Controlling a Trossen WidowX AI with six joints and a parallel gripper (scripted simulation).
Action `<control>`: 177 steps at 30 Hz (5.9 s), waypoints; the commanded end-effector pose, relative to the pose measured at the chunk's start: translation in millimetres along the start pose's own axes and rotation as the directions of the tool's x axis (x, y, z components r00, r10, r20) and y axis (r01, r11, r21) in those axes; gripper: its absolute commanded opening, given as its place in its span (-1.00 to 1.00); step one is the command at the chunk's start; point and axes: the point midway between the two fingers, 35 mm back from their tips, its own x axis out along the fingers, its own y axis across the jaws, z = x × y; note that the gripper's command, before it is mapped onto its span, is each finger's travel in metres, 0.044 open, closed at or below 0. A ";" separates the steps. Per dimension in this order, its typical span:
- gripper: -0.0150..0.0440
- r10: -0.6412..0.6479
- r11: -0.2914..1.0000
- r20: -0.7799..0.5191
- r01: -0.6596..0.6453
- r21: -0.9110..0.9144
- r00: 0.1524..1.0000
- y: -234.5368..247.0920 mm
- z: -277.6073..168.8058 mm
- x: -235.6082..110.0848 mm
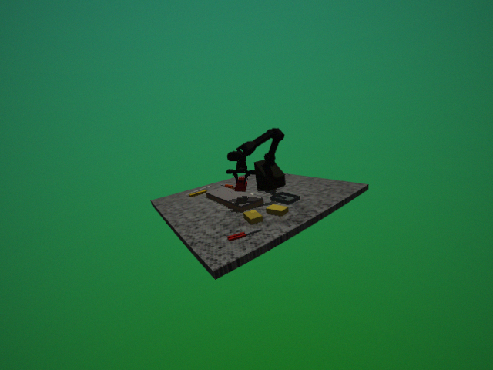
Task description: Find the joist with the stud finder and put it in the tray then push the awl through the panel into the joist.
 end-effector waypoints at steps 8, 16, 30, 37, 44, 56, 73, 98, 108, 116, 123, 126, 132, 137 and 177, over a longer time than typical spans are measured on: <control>-0.49 0.052 0.982 0.032 -0.045 -0.184 0.998 76.9 20.5 -1.2; -0.49 0.104 0.947 0.049 -0.084 -0.311 0.993 131.4 24.4 -4.3; -0.49 0.219 0.845 0.075 -0.150 -0.513 0.973 220.2 12.8 -17.8; -0.49 0.286 0.778 0.083 -0.181 -0.602 0.955 259.5 -0.5 -28.1; -0.49 0.321 0.741 0.085 -0.195 -0.643 0.943 277.5 -8.6 -33.6; -0.49 0.320 0.740 0.083 -0.195 -0.643 0.944 278.3 -8.4 -14.3; -0.49 0.321 0.741 0.082 -0.195 -0.643 0.944 282.3 -11.4 16.9; -0.49 0.324 0.743 0.087 -0.196 -0.640 0.942 290.4 -19.4 53.9; -0.49 0.324 0.743 0.087 -0.197 -0.640 0.942 292.2 -21.2 63.7; 0.22 0.327 0.740 0.083 -0.201 -0.642 0.941 292.5 -21.5 62.0; 0.84 0.325 0.739 0.080 -0.200 -0.644 0.942 288.7 -17.2 48.8; 1.00 0.322 0.738 0.077 -0.199 -0.645 0.943 281.7 -10.4 15.0; 1.00 0.324 0.739 0.080 -0.199 -0.644 0.943 278.1 -9.2 -31.5; 1.00 0.233 0.809 0.055 -0.162 -0.566 0.971 236.0 -2.4 6.7; 1.00 0.170 0.735 -0.200 0.011 0.678 0.965 -153.3 -385.1 48.8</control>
